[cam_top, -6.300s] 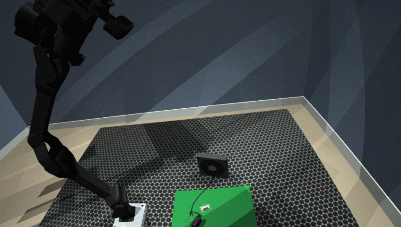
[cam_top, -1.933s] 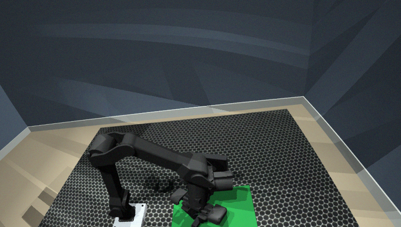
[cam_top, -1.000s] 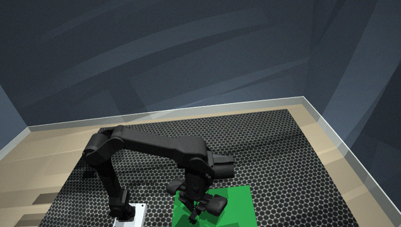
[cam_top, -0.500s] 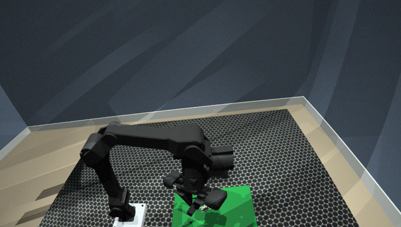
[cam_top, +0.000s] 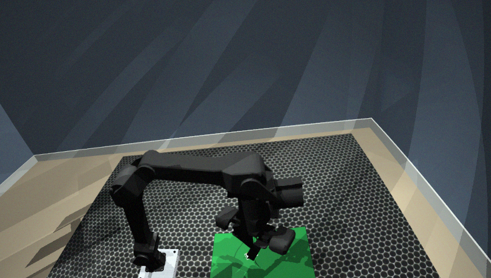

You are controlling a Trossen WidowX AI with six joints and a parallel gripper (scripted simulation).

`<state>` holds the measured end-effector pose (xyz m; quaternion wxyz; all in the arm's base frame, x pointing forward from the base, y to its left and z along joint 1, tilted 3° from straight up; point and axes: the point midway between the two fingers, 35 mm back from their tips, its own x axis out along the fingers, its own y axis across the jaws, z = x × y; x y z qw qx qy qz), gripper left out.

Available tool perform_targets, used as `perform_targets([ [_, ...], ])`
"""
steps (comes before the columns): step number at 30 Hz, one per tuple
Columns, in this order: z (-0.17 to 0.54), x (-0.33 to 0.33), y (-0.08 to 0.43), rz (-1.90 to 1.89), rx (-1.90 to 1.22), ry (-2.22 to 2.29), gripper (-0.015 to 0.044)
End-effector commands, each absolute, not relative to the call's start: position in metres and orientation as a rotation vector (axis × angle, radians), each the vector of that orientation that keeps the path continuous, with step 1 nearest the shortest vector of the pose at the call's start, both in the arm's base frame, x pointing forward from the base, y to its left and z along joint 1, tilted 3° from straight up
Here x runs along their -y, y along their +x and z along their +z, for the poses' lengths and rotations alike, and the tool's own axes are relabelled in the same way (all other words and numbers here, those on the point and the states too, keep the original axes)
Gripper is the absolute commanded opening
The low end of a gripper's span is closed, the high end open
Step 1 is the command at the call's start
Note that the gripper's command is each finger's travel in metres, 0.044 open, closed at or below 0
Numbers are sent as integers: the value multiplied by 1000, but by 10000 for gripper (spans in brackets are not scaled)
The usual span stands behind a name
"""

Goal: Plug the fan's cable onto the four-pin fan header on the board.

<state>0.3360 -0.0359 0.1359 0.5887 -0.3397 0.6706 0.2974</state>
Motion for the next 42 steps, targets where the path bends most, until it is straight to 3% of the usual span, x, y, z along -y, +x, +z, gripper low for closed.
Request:
perform_targets([
  [1, 137, 35, 348, 706, -1520, -780, 0],
  [42, 100, 32, 371, 919, -1135, -451, 0],
])
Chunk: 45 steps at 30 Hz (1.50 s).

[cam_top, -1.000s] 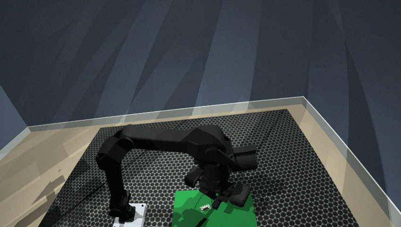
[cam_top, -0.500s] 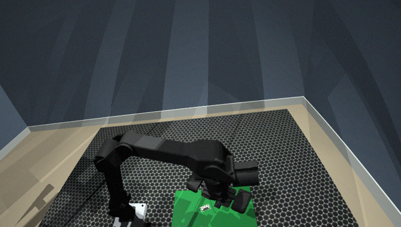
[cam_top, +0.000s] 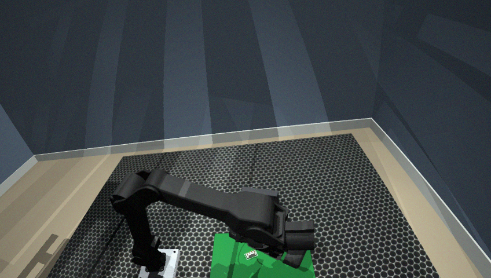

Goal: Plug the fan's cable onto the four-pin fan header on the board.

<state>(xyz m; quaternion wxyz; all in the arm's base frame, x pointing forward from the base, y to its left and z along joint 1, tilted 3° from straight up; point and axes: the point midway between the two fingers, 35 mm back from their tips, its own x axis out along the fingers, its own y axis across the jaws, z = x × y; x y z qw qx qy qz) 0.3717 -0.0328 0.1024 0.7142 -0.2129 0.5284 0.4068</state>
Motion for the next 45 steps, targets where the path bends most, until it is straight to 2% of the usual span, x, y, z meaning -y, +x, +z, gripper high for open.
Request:
perform_targets([
  [1, 100, 32, 371, 923, -1123, -443, 0],
  [45, 96, 48, 363, 986, -509, -174, 0],
])
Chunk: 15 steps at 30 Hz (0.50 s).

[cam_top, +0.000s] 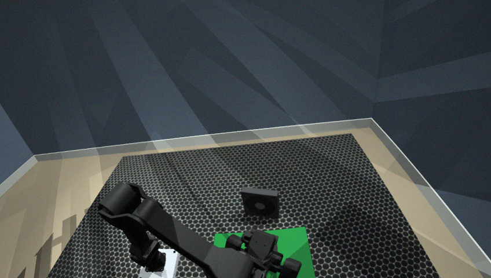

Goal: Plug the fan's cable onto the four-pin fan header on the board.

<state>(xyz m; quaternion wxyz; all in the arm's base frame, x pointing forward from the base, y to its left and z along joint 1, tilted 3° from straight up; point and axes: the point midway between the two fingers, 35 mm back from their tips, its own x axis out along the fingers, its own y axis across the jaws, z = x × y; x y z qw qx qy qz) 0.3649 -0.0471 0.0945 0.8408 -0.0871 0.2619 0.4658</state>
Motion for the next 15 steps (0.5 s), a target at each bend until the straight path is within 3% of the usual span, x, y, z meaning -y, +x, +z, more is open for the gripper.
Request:
perform_targets([
  [1, 96, 48, 363, 984, -494, -170, 0],
  [15, 104, 58, 352, 956, -282, -126, 0],
])
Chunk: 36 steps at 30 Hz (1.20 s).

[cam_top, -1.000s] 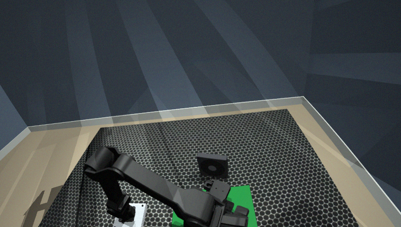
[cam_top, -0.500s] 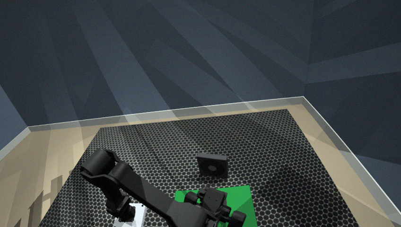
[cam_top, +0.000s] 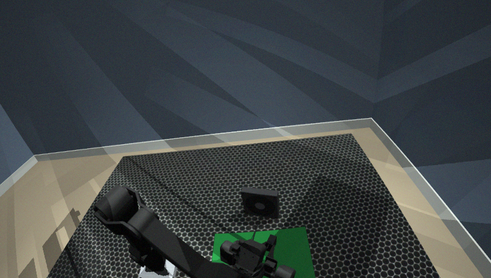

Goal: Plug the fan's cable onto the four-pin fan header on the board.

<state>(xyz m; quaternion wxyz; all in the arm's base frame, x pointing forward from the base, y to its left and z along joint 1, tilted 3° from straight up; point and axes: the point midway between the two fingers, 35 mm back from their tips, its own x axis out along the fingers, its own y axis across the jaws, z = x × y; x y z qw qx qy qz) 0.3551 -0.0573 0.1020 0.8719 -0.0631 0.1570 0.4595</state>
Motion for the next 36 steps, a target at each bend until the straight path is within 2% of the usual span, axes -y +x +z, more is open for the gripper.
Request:
perform_targets([
  [1, 105, 59, 351, 954, -267, -123, 0],
  [36, 114, 63, 348, 941, -220, -113, 0],
])
